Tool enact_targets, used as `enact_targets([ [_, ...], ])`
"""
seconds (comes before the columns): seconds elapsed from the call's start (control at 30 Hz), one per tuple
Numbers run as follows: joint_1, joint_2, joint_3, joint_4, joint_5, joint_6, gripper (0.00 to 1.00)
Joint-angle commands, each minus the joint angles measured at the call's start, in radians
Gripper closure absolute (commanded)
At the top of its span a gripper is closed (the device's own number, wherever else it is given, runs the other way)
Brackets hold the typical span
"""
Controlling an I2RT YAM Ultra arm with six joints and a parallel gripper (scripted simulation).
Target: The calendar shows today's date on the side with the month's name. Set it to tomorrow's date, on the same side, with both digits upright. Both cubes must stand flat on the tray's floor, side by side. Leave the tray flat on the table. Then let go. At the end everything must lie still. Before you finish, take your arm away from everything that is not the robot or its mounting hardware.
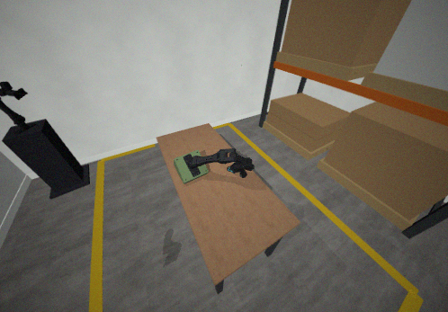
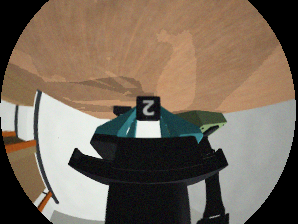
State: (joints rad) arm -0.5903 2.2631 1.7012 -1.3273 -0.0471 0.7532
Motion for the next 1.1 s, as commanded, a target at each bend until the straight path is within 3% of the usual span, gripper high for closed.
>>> enact_targets([
  [0.0,0.004,-0.008,0.001,-0.002,-0.001,-0.001,0.73],
  [1.07,-0.001,0.003,0.002,0.008,0.000,-0.006,0.73],
])
